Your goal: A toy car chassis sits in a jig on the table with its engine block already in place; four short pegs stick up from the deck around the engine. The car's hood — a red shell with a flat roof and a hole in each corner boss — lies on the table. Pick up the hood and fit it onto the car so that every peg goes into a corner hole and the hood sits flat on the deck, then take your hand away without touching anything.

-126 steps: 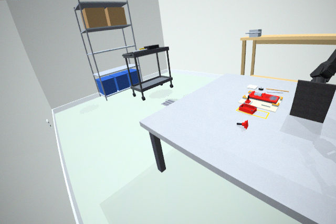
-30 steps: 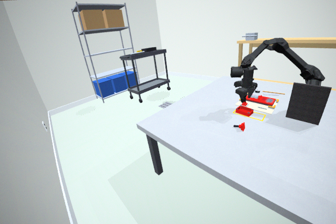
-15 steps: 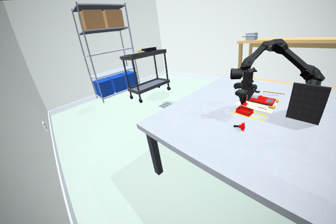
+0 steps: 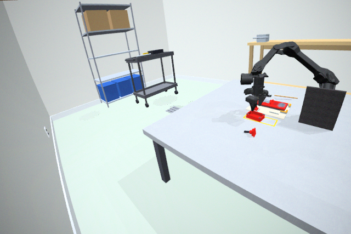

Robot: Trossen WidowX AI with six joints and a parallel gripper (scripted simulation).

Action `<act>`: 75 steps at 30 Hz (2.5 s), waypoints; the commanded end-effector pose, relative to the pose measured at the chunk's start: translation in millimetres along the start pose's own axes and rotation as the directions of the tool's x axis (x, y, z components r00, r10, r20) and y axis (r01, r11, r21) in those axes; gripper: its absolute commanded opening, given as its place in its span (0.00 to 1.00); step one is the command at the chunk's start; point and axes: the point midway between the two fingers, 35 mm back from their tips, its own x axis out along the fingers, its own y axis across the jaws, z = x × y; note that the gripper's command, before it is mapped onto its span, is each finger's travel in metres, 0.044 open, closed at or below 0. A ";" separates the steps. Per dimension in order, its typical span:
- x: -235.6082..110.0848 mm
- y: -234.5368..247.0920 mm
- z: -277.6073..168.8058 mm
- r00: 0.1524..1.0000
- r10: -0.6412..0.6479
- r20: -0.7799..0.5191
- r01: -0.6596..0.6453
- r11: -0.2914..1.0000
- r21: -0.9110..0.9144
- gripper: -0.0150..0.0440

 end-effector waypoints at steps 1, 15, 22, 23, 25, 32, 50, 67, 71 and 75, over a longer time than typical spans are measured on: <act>5.0 -1.2 -1.1 1.000 -0.006 -0.001 0.006 1.000 -0.007 1.00; 16.3 -1.0 -1.5 1.000 -0.007 0.000 0.007 1.000 -0.007 1.00; 21.9 -0.9 -1.8 1.000 -0.008 0.000 0.008 1.000 -0.007 1.00; 22.7 -0.9 -1.9 1.000 -0.008 0.000 0.008 1.000 -0.007 1.00; 24.3 -0.8 -2.0 1.000 -0.008 0.000 0.008 1.000 -0.007 1.00; 29.9 -0.4 -2.5 1.000 -0.009 0.000 0.009 1.000 -0.007 1.00; 37.6 -0.3 -2.6 1.000 -0.009 0.000 0.009 1.000 -0.007 1.00; 46.1 -0.5 -2.6 1.000 -0.010 0.000 0.010 1.000 -0.007 1.00; 48.1 -0.6 -2.7 1.000 -0.010 0.000 0.010 1.000 -0.007 1.00; 50.0 -0.7 -2.7 1.000 -0.010 0.000 0.010 1.000 -0.007 1.00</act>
